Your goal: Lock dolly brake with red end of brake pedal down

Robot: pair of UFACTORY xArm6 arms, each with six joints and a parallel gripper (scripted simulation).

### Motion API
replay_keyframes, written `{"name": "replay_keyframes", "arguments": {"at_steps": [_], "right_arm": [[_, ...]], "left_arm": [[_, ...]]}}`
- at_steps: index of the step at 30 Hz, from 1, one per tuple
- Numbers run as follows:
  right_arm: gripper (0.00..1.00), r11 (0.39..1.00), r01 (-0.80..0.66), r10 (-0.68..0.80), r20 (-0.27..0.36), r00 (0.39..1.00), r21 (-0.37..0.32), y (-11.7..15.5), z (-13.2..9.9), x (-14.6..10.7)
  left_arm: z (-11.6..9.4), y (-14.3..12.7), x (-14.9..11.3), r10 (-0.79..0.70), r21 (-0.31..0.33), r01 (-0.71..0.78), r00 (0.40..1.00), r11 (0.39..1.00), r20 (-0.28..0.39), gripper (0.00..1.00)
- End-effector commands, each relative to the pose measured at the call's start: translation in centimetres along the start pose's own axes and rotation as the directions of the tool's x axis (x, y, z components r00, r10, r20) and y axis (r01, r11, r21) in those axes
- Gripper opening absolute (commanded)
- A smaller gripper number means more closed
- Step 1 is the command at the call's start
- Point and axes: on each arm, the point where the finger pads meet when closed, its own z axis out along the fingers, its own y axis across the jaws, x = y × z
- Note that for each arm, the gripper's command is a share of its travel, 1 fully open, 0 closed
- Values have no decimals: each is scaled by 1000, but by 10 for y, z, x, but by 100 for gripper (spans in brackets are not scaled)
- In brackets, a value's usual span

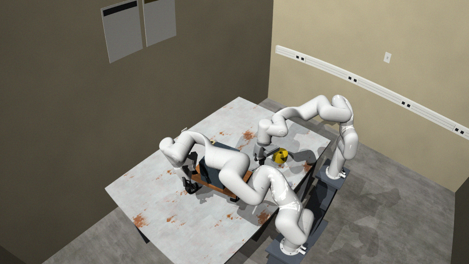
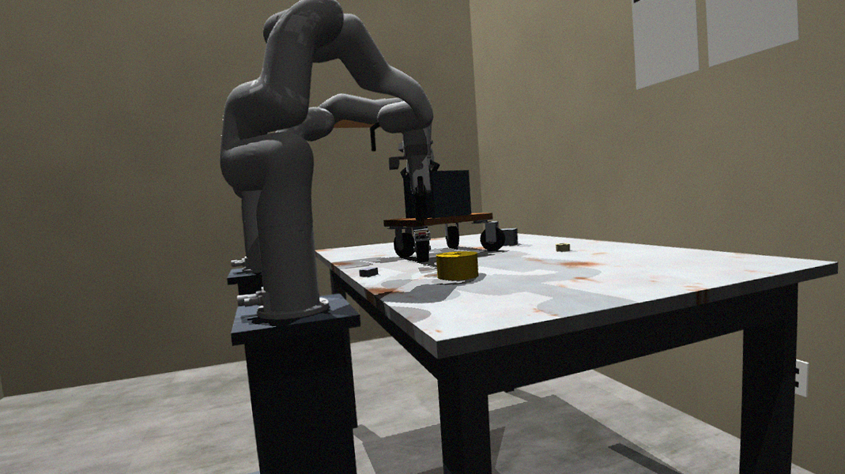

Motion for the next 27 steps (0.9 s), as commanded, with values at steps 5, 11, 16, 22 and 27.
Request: {"name": "replay_keyframes", "arguments": {"at_steps": [5,11,16,22,27], "right_arm": [[0,1000,0,0,2,1000,-4,2,29,-1],[0,1000,0,0,2,1000,-4,2,33,-1],[0,1000,0,0,2,1000,-4,2,34,-1],[0,1000,0,0,2,1000,-4,2,34,-1],[0,1000,0,0,2,1000,-4,2,34,-1]], "left_arm": [[-1,0,0,1,1,-1,1000,1000,3,100],[-1,0,0,1,1,-1,1000,1000,3,100],[-1,0,0,1,1,-1,1000,1000,3,100],[-1,0,0,1,1,-1,1000,1000,3,100],[-1,0,0,1,1,-1,1000,1000,3,100]]}}
